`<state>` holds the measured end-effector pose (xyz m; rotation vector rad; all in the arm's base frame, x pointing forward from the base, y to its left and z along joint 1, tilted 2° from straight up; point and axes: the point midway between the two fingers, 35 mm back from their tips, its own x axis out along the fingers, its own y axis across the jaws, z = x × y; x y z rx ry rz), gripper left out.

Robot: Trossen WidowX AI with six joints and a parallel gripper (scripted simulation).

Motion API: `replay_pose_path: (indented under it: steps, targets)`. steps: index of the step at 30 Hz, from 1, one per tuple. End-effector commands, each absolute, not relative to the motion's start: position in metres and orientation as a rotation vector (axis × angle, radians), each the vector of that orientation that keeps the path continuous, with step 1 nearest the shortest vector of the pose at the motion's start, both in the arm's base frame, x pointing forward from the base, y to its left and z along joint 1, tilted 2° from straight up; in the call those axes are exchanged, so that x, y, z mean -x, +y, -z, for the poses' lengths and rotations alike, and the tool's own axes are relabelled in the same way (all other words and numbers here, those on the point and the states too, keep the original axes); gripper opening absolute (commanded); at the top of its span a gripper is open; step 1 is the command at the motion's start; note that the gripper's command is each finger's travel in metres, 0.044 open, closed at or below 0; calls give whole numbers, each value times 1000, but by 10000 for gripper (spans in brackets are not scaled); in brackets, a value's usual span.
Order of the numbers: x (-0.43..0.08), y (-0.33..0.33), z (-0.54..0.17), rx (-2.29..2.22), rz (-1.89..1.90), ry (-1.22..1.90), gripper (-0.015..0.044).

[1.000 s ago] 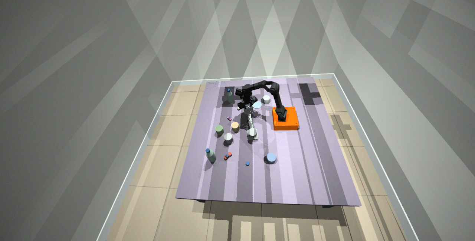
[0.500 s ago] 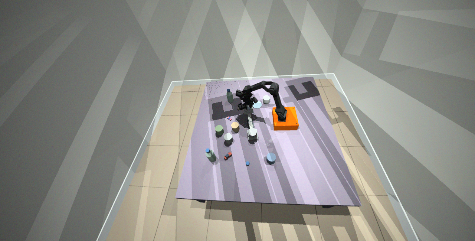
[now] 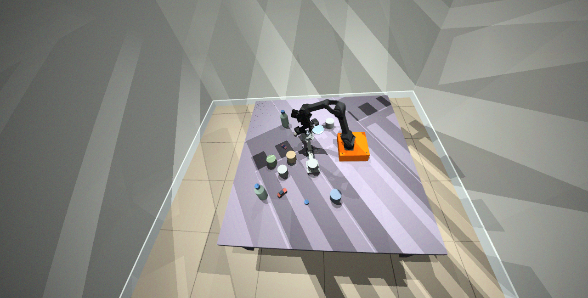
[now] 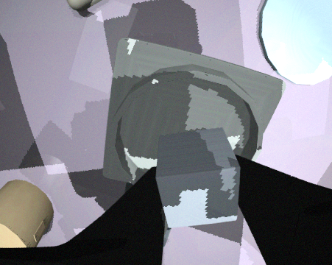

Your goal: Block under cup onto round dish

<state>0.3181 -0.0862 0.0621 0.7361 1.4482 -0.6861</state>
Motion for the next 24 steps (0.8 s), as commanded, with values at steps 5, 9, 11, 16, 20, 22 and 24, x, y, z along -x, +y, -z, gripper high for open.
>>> replay_pose_path:
  steps: [5, 9, 11, 16, 20, 22, 24]
  targets:
    - [-320, -89, -113, -735, 683, 1422, 0]
    - [-317, -89, -134, -735, 682, 1422, 0]
    - [-316, -89, -137, -735, 682, 1422, 0]
    - [-315, -93, -134, -737, 683, 1423, 0]
    - [-310, -110, -121, -748, 689, 1431, 0]
    - [-306, -120, -113, -755, 692, 1435, 0]
    - [-302, -131, -105, -757, 693, 1436, 0]
